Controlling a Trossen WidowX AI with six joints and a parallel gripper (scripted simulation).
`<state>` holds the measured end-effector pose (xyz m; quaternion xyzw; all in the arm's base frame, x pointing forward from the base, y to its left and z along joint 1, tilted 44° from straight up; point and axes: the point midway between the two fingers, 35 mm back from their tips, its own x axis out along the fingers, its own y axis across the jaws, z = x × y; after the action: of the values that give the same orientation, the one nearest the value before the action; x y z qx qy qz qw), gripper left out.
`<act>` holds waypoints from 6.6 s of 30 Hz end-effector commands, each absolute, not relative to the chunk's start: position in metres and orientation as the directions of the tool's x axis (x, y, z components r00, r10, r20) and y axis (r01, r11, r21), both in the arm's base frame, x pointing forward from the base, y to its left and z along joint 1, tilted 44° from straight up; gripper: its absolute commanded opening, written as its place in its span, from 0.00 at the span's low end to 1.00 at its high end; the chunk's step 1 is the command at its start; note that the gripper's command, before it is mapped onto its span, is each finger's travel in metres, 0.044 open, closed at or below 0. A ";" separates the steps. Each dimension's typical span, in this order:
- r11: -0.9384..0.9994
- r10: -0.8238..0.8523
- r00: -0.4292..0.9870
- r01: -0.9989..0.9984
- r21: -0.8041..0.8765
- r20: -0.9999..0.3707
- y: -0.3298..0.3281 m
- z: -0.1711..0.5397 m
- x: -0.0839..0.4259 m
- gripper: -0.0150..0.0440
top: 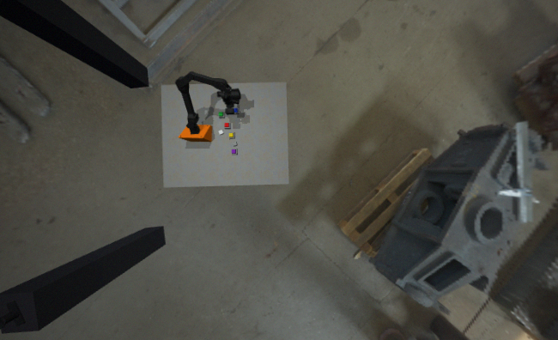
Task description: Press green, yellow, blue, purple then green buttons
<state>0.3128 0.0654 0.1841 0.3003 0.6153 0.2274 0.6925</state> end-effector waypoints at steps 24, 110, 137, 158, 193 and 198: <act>0.712 0.688 0.139 0.063 0.700 -0.712 0.125 0.124 0.325 0.29; 0.725 0.674 0.137 0.065 0.686 -0.726 -0.140 -0.108 0.274 0.29; 0.724 0.675 0.138 0.065 0.687 -0.725 -0.120 -0.128 0.278 0.29; 0.726 0.673 0.137 0.066 0.684 -0.727 -0.165 -0.083 0.270 0.29; 0.714 0.685 0.132 0.070 0.696 -0.716 0.062 0.158 0.187 0.29; 0.716 0.683 0.132 0.070 0.694 -0.718 0.067 0.152 0.189 0.29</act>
<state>0.1910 0.0607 0.1583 0.3005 0.6172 0.2233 0.6920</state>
